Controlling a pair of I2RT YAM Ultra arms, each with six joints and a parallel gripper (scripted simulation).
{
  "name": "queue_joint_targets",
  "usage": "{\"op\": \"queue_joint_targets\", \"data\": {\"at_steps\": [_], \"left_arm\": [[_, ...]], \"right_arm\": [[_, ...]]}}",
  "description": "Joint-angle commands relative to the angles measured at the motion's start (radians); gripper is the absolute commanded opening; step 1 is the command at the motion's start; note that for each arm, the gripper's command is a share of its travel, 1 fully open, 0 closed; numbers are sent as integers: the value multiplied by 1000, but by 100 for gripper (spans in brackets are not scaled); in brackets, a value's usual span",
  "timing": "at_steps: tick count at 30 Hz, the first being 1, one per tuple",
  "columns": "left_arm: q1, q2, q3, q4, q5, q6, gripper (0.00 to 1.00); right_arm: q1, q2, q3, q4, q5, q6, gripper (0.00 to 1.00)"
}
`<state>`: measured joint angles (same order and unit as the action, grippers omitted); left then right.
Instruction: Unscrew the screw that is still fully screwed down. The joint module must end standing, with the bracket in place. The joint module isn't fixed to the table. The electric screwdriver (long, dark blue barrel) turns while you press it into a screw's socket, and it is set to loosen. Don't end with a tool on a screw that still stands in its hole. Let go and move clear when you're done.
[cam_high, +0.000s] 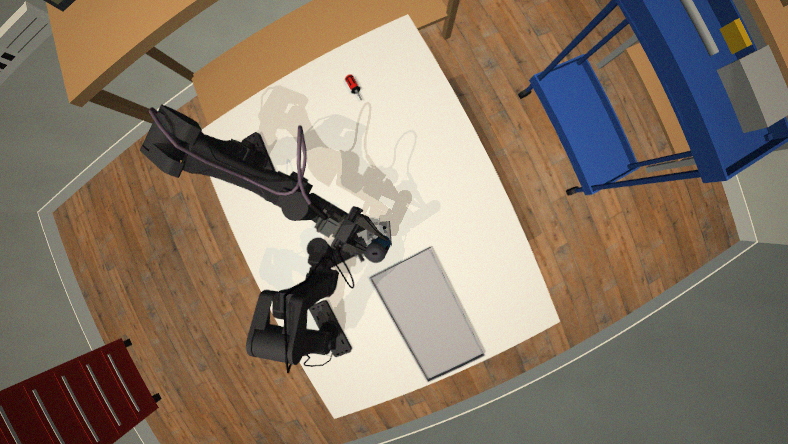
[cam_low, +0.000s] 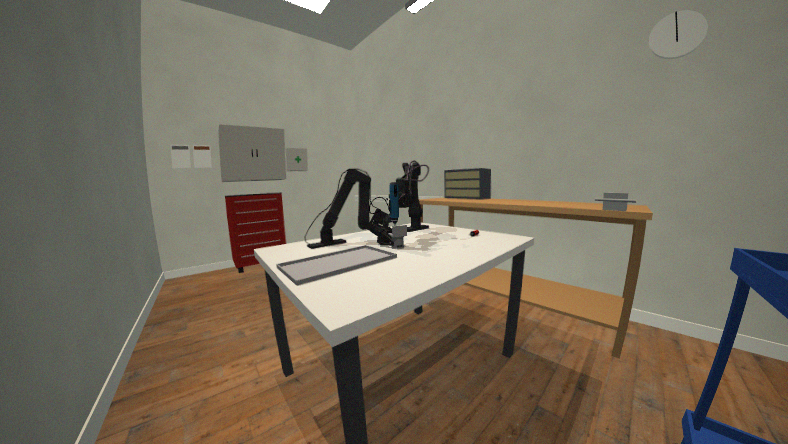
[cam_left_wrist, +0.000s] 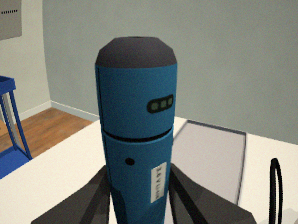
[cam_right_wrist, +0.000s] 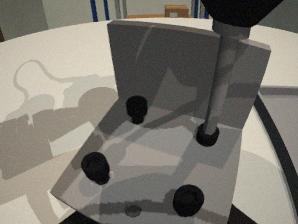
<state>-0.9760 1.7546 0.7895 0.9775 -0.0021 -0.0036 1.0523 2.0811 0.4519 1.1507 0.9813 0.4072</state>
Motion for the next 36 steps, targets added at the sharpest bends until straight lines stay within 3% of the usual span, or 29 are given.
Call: {"op": "queue_joint_targets", "data": {"at_steps": [1,36], "left_arm": [[0,-21,5,96,0,-3,42],[-1,-15,1,104,0,-3,42]], "right_arm": [[-1,-6,4,13,2,-1,59],[-1,-6,4,13,2,-1,59]]}}
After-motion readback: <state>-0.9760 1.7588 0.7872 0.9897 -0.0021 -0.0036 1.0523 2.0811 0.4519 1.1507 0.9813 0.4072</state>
